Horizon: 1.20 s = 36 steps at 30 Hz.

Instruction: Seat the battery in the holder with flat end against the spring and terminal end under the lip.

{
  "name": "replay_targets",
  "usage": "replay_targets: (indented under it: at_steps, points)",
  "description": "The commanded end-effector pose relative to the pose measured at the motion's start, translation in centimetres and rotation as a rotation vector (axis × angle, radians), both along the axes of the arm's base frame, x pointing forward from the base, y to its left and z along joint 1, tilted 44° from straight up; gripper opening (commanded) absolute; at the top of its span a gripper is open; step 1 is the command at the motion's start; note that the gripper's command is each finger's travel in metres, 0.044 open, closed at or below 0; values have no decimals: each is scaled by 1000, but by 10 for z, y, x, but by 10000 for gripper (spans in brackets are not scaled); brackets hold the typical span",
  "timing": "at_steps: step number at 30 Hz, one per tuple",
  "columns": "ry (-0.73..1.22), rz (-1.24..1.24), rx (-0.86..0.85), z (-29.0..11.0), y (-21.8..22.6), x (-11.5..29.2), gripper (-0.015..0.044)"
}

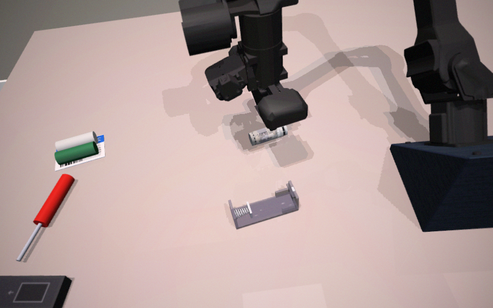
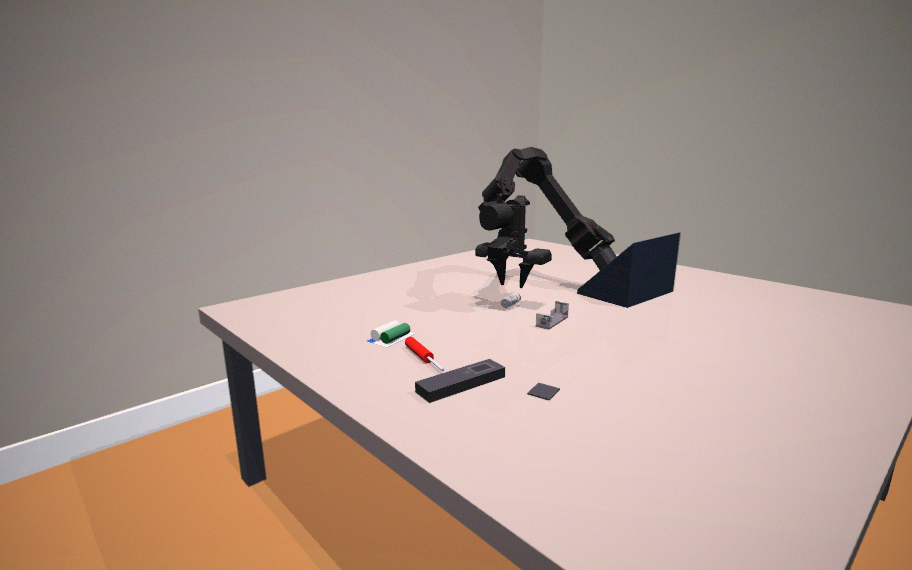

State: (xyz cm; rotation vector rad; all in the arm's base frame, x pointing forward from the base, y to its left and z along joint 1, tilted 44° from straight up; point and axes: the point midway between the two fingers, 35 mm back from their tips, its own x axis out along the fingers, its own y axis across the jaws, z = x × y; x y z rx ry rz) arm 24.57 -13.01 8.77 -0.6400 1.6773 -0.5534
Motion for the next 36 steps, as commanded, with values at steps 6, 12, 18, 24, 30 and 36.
replay_targets:
  at_steps: [6, 12, 18, 24, 30, 36]
  points:
    - [8, 2, -3, -10, -9, -1, 245]
    - [7, 2, -3, -16, -16, -2, 245]
    - [6, 2, -5, -23, -22, -4, 245]
    - [6, 2, -6, -29, -29, -6, 245]
    - [6, 2, -7, -32, -32, -7, 193]
    - [6, 2, -7, -32, -32, -7, 113]
